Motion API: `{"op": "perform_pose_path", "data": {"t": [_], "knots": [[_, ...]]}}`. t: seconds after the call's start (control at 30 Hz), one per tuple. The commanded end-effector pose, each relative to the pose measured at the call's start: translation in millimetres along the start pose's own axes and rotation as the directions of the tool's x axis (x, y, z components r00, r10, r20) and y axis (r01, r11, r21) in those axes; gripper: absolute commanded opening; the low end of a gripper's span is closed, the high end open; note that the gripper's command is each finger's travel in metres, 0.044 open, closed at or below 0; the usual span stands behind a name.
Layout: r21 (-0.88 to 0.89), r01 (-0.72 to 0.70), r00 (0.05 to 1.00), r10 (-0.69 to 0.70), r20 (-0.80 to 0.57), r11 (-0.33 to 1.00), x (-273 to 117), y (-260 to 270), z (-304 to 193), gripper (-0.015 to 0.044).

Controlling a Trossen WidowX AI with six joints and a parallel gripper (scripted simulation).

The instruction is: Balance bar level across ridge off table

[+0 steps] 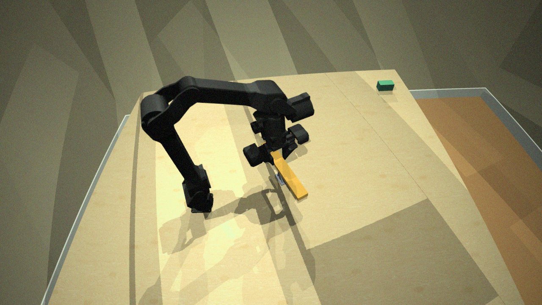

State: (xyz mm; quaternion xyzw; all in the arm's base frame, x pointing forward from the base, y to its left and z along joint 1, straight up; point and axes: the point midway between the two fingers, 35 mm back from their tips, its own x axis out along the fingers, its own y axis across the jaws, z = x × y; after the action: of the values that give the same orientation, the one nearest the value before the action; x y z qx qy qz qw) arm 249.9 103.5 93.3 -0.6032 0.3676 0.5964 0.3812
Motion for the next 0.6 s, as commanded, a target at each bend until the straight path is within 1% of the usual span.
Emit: {"op": "perform_pose_path", "data": {"t": [0.0,0.23,0.27,0.37,0.4,0.57], "knots": [[0.0,0.0,1.0,0.0,0.0,1.0,0,0,0,0.0238],[0.0,0.0,1.0,0.0,0.0,1.0,0,0,0,0.0421],[0.0,0.0,1.0,0.0,0.0,1.0,0,0,0,0.044],[0.0,0.0,1.0,0.0,0.0,1.0,-2,0,0,0.044],[0.0,0.0,1.0,0.0,0.0,1.0,-8,-1,0,0.044],[0.0,0.0,1.0,0.0,0.0,1.0,-69,-4,0,0.044]]}}
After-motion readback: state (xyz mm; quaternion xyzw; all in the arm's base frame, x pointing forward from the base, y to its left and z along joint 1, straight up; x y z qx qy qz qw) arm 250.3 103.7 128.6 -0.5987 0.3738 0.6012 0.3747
